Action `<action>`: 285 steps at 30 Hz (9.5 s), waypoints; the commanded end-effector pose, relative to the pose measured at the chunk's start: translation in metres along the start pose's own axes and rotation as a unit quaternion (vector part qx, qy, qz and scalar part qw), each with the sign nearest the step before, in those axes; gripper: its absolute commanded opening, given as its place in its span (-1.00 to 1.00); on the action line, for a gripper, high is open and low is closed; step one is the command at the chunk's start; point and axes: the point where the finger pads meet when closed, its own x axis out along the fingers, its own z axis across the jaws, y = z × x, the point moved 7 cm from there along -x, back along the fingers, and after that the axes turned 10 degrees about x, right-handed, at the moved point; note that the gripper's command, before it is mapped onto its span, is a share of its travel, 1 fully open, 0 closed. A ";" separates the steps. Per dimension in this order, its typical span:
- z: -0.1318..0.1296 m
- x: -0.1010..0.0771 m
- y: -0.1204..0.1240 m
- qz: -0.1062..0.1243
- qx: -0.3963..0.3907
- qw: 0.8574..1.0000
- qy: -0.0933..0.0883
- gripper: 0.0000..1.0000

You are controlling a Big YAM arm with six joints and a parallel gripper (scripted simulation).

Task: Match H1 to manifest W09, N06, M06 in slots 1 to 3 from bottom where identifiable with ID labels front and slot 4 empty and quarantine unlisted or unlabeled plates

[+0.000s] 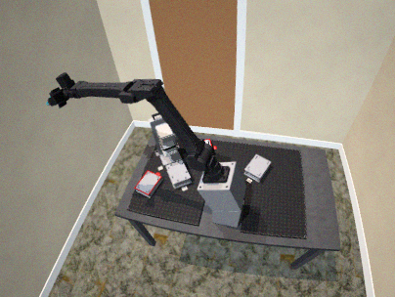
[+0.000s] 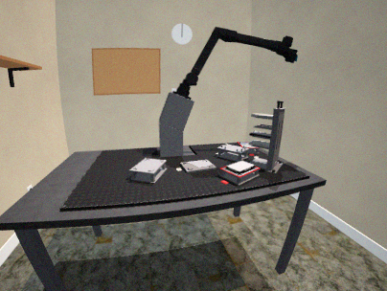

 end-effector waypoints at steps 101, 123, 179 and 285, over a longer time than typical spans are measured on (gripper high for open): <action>0.080 -0.115 0.238 0.198 0.205 0.958 -0.026 -1.00; 0.088 -0.153 0.268 0.254 0.276 0.927 -0.012 -1.00; 0.147 -0.258 0.351 0.372 0.410 0.833 0.008 -1.00; 0.307 -0.480 0.431 0.509 0.596 0.617 0.072 -1.00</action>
